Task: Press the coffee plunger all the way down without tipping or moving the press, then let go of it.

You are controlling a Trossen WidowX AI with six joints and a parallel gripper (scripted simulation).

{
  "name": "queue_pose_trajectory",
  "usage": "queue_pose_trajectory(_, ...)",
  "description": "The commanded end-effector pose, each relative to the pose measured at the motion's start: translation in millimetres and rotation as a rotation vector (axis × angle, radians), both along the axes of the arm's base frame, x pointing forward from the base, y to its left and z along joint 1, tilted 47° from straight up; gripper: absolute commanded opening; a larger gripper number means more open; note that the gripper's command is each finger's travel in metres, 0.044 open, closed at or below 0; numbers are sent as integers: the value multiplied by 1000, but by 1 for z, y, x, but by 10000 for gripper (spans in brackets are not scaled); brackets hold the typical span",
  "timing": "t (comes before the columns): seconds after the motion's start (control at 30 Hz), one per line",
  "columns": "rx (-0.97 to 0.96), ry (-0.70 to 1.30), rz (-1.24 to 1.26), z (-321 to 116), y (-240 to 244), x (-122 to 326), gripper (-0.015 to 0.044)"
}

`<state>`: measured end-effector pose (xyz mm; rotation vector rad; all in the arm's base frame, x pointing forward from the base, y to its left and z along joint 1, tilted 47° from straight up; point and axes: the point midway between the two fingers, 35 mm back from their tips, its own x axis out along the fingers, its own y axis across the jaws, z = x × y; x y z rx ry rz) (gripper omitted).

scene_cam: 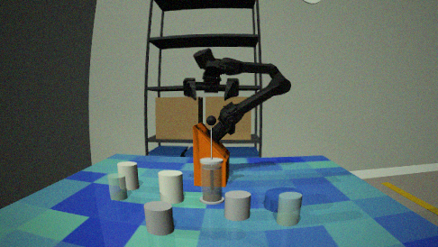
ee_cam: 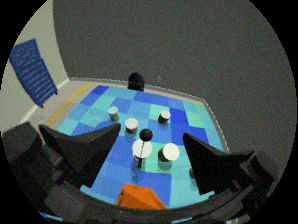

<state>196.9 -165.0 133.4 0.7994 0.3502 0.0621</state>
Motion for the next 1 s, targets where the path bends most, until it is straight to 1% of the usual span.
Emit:
queue_pose_trajectory(0.0,10,-8,5,-21,25,4,440)
queue_pose_trajectory(0.1,11,-14,6,-28,34,5,440)
queue_pose_trajectory(0.37,10,-11,8,-29,34,6,440)
queue_pose_trajectory(0.97,7,-4,10,-38,39,32,440)
